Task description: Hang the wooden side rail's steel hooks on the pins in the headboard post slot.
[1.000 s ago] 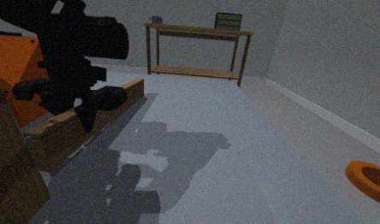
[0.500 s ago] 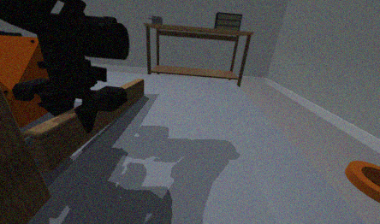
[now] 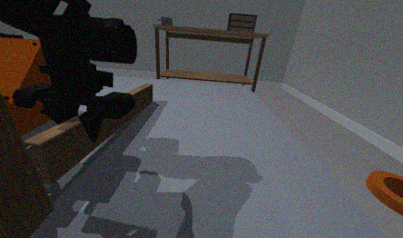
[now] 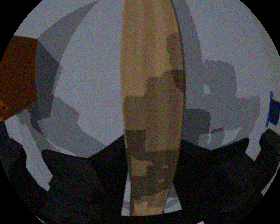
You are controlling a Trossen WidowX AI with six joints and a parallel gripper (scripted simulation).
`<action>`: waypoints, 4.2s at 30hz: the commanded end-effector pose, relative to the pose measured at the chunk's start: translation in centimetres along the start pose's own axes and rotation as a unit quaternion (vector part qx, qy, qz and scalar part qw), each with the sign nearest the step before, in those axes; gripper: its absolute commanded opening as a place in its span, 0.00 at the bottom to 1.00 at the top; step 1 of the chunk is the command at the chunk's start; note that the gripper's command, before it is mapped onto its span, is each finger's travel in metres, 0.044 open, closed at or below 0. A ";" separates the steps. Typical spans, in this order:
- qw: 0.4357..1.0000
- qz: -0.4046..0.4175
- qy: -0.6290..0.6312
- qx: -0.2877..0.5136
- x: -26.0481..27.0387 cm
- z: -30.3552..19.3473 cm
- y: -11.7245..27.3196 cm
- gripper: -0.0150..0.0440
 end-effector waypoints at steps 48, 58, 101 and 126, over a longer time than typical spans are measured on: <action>1.000 -0.009 -0.003 -0.001 -0.3 -0.7 0.7 0.25; 1.000 -0.009 -0.003 -0.001 -0.2 -0.9 0.6 0.25; 1.000 -0.009 -0.003 -0.001 -0.4 -1.3 0.7 0.25; 1.000 -0.009 -0.003 -0.001 -0.4 -1.6 0.7 0.25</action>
Point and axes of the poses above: the point midway between the two fingers, 35 mm back from their tips, its own y axis back along the fingers, its own x axis across the jaws, z = x × y, the point moved 2 cm from there along y, back along the fingers, and after that the axes turned 4 degrees about y, right-handed, at the moved point
